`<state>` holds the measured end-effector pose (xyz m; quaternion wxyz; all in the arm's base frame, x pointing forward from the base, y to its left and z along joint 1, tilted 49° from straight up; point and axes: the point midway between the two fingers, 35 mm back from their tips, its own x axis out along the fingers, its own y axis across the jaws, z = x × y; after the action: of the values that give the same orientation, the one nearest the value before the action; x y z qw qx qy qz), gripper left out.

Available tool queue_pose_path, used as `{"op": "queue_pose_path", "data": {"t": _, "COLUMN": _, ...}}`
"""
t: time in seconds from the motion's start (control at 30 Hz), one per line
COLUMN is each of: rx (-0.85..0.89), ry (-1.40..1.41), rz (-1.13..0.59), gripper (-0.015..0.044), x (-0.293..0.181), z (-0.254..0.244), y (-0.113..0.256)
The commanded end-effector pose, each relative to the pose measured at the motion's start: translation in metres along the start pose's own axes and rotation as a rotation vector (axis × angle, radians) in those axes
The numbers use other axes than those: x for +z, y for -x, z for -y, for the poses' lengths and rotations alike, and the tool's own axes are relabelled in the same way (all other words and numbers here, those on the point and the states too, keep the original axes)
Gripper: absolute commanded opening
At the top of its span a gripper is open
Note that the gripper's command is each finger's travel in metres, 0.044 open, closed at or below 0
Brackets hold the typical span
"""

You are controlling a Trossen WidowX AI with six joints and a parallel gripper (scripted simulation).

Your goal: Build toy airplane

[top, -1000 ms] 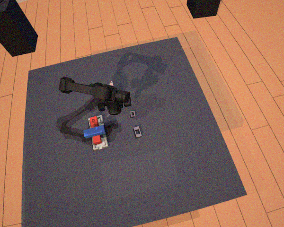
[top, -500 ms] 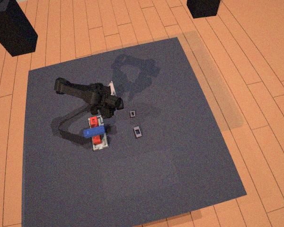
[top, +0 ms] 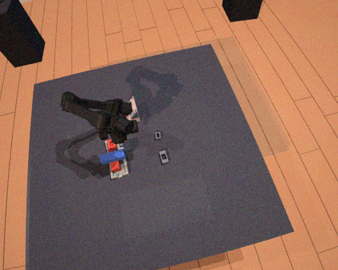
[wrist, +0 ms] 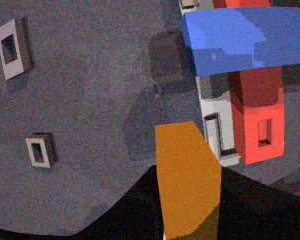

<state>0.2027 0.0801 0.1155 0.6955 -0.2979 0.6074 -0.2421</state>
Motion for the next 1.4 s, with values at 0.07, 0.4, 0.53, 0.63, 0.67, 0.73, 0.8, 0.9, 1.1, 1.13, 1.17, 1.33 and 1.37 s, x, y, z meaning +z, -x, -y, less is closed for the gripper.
{"op": "queue_pose_path", "data": {"t": 0.07, "rx": -0.016, "ry": 0.021, "rz": 0.002, "gripper": 0.0, "x": -0.003, "z": 0.021, "y": -0.006}}
{"op": "queue_pose_path", "data": {"t": 0.4, "rx": -0.032, "ry": 0.043, "rz": 0.002, "gripper": 0.0, "x": -0.01, "z": 0.051, "y": -0.014}}
{"op": "queue_pose_path", "data": {"t": 0.53, "rx": -0.04, "ry": 0.052, "rz": 0.001, "gripper": 0.0, "x": -0.014, "z": 0.062, "y": -0.017}}
{"op": "queue_pose_path", "data": {"t": 0.63, "rx": -0.046, "ry": 0.058, "rz": 0.001, "gripper": 0.0, "x": -0.017, "z": 0.07, "y": -0.02}}
{"op": "queue_pose_path", "data": {"t": 0.67, "rx": -0.048, "ry": 0.06, "rz": 0.0, "gripper": 0.0, "x": -0.018, "z": 0.073, "y": -0.021}}
{"op": "queue_pose_path", "data": {"t": 0.73, "rx": -0.053, "ry": 0.064, "rz": -0.001, "gripper": 0.0, "x": -0.021, "z": 0.079, "y": -0.023}}
{"op": "queue_pose_path", "data": {"t": 0.8, "rx": -0.057, "ry": 0.069, "rz": -0.002, "gripper": 0.0, "x": -0.023, "z": 0.084, "y": -0.024}}
{"op": "queue_pose_path", "data": {"t": 0.9, "rx": -0.06, "ry": 0.072, "rz": -0.002, "gripper": 0.0, "x": -0.025, "z": 0.088, "y": -0.025}}
{"op": "queue_pose_path", "data": {"t": 1.1, "rx": -0.06, "ry": 0.072, "rz": -0.002, "gripper": 0.0065, "x": -0.025, "z": 0.088, "y": -0.026}}
{"op": "queue_pose_path", "data": {"t": 1.13, "rx": -0.06, "ry": 0.072, "rz": -0.002, "gripper": 0.0065, "x": -0.025, "z": 0.088, "y": -0.026}}
{"op": "queue_pose_path", "data": {"t": 1.17, "rx": -0.06, "ry": 0.072, "rz": -0.002, "gripper": 0.0065, "x": -0.025, "z": 0.088, "y": -0.026}}
{"op": "queue_pose_path", "data": {"t": 1.33, "rx": -0.06, "ry": 0.072, "rz": -0.002, "gripper": 0.0065, "x": -0.025, "z": 0.088, "y": -0.026}}
{"op": "queue_pose_path", "data": {"t": 1.37, "rx": -0.06, "ry": 0.072, "rz": -0.002, "gripper": 0.0065, "x": -0.025, "z": 0.088, "y": -0.026}}
